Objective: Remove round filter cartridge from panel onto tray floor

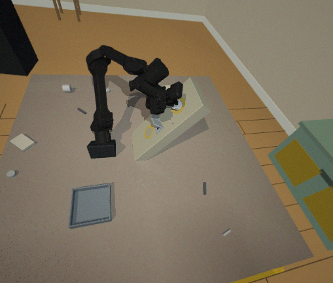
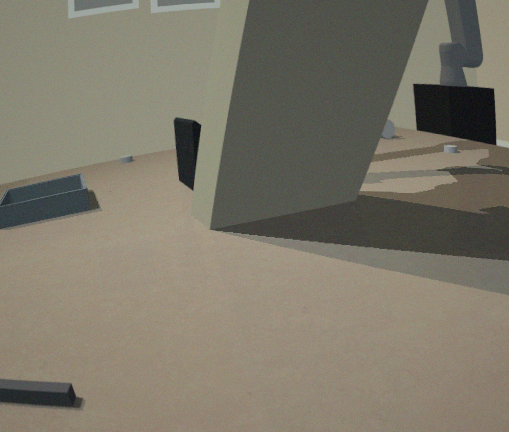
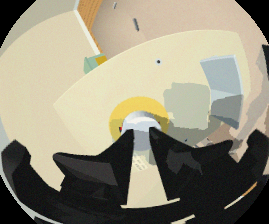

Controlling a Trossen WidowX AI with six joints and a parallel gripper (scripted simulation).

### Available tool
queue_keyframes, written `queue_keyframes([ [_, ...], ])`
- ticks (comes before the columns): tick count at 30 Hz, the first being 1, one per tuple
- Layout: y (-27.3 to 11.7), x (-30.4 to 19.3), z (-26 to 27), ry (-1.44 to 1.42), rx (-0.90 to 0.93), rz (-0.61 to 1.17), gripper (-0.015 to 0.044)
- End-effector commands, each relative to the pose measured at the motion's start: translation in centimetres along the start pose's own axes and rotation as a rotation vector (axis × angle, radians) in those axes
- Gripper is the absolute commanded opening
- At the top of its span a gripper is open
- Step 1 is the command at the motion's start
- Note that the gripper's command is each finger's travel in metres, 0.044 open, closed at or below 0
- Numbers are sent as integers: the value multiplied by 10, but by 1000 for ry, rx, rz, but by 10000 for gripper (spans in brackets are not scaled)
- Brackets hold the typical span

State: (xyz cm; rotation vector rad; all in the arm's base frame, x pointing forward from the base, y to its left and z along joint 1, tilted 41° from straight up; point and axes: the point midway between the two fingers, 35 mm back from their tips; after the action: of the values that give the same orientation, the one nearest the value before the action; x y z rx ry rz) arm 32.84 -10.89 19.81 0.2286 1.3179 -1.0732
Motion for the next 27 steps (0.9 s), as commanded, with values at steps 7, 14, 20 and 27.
queue_keyframes([
  [7, -43, 0, 0, -16, 12, -4, 0],
  [14, -49, 1, -5, -18, 14, 0, 0],
  [20, -47, 9, -22, -18, 14, -1, 0],
  [27, -44, 19, -42, -18, 14, -1, 0],
])
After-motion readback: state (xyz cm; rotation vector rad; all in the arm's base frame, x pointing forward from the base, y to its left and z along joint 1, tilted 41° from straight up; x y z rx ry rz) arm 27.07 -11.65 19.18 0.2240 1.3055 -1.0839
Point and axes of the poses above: the point midway between the two fingers, 35 mm back from their tips, its own y axis out along the fingers, its own z axis across the jaws, x = y × z, and after that the axes turned 2 degrees about -y, right-handed
